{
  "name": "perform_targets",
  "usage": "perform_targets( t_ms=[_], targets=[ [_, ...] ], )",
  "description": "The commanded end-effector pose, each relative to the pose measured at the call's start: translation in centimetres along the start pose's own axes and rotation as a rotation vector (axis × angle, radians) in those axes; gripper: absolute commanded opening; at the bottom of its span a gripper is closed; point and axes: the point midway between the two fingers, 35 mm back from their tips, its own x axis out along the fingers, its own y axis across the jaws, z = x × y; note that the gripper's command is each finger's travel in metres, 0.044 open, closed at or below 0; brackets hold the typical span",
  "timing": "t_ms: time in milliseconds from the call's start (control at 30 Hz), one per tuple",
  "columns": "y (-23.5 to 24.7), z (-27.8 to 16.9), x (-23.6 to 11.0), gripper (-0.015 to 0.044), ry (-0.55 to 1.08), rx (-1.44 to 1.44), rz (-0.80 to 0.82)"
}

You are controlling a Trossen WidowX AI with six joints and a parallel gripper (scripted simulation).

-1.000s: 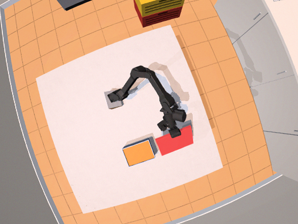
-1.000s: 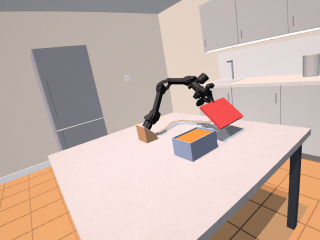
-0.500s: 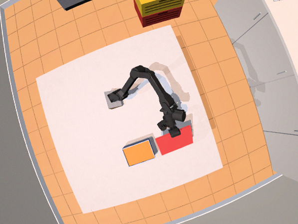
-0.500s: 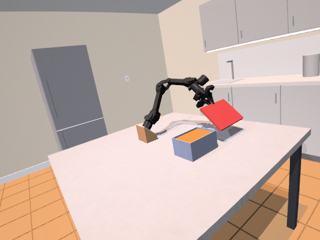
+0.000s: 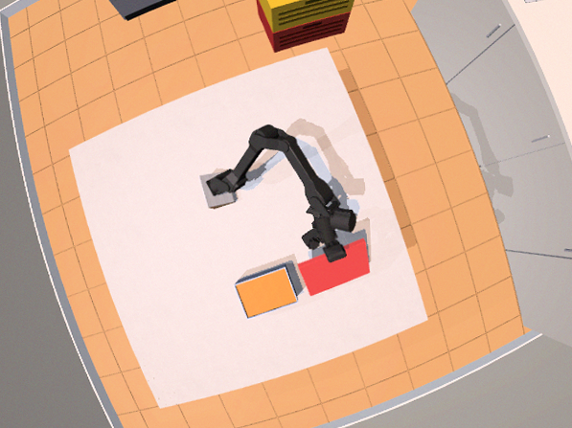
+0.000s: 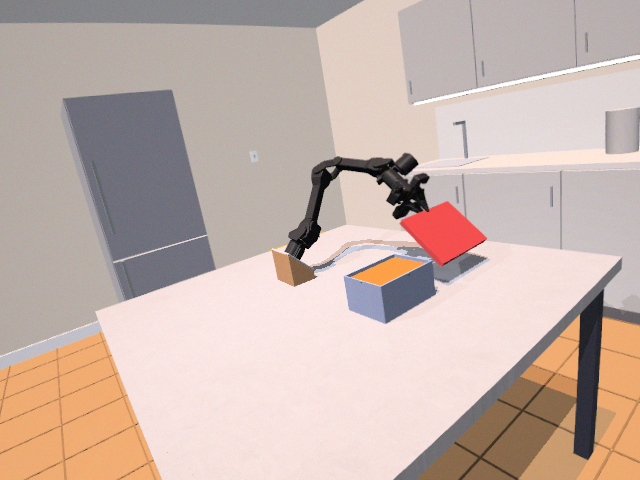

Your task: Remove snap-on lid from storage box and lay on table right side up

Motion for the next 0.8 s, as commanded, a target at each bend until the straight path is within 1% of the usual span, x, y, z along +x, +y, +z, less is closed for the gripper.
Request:
perform_targets(
  t_ms=[0,767],
  targets=[
    [0.1,0.0,0.0,0.0000,-0.002,0.005,0.016],
    [-1.3,0.0,1.2,0.0000,0.000,0.006,0.016]
  ],
)
